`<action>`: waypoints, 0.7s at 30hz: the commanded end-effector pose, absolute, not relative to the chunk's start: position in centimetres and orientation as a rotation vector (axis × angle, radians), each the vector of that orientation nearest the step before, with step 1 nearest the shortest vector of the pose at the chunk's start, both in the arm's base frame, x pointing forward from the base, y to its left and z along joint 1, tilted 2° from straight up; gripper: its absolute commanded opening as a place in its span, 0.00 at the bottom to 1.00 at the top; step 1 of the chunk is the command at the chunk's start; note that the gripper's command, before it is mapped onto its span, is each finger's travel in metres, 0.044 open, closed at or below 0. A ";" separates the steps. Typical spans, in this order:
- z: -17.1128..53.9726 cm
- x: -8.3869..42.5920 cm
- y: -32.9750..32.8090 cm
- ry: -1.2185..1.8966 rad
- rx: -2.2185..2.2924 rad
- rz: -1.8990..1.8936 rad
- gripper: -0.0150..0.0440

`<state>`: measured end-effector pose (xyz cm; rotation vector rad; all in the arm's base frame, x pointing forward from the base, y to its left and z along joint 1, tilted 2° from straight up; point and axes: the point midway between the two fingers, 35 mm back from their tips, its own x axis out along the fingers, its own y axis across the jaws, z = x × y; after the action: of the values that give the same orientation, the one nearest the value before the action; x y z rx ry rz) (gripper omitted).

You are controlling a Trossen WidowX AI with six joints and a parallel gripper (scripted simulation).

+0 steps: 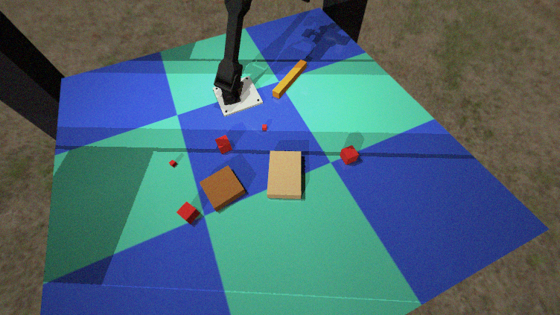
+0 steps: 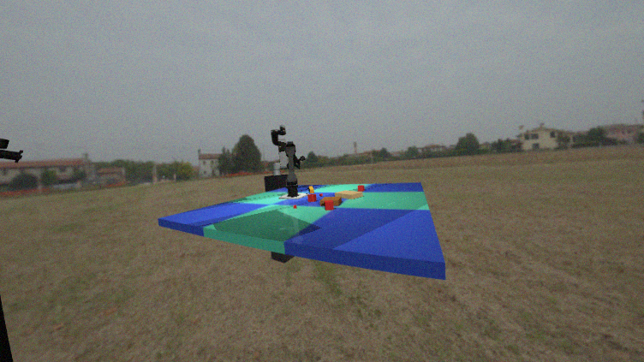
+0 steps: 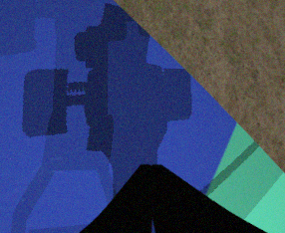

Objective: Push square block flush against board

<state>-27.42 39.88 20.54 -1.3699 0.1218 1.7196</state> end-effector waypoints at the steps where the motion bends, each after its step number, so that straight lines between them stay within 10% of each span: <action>1: 20.0 -24.1 41.5 0.218 -1.341 1.654 0.25; 21: 18.9 -2.0 46.7 0.683 -1.026 1.211 0.25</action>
<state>-4.48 46.85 19.37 -1.0590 0.6291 1.2664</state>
